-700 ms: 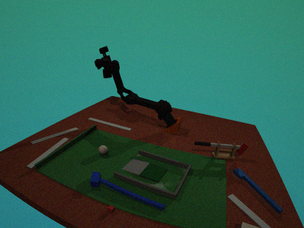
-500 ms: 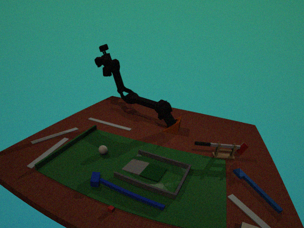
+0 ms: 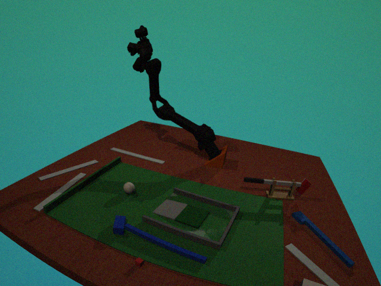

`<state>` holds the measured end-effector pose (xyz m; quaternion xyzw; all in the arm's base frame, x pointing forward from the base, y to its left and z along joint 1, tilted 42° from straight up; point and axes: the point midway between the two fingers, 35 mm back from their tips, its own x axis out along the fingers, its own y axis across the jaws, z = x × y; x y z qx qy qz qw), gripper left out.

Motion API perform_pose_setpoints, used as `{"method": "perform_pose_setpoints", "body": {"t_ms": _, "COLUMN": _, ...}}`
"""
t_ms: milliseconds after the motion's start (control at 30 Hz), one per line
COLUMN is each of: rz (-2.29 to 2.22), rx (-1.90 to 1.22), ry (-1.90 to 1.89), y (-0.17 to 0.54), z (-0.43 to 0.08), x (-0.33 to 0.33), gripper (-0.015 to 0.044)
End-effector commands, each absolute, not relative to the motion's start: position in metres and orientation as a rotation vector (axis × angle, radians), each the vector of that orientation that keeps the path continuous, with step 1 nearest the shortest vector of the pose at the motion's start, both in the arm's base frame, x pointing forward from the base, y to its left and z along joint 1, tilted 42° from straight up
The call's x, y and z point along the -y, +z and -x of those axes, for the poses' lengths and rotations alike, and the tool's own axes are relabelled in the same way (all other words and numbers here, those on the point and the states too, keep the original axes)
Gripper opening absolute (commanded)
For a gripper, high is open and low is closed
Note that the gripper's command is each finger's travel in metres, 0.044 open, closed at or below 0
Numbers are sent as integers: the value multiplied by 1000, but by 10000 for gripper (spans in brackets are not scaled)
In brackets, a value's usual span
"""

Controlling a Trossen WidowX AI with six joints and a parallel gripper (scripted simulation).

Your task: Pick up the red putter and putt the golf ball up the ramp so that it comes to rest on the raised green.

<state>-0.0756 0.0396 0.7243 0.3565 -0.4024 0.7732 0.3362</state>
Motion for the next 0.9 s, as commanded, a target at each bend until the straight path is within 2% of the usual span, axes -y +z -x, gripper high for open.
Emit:
{"method": "perform_pose_setpoints", "body": {"t_ms": 0, "rz": -923, "rx": 978, "ry": 1925, "y": 725, "z": 49, "x": -75, "gripper": 440}}
{"method": "perform_pose_setpoints", "body": {"t_ms": 300, "rz": -812, "rx": 709, "ry": 1657, "y": 699, "z": -48, "x": -190, "gripper": 440}}
{"method": "perform_pose_setpoints", "body": {"t_ms": 600, "rz": -661, "rx": 401, "ry": 1400, "y": 629, "z": -151, "x": -286, "gripper": 440}}
{"method": "perform_pose_setpoints", "body": {"t_ms": 867, "rz": -533, "rx": 283, "ry": 1346, "y": 574, "z": -190, "x": -321, "gripper": 440}}
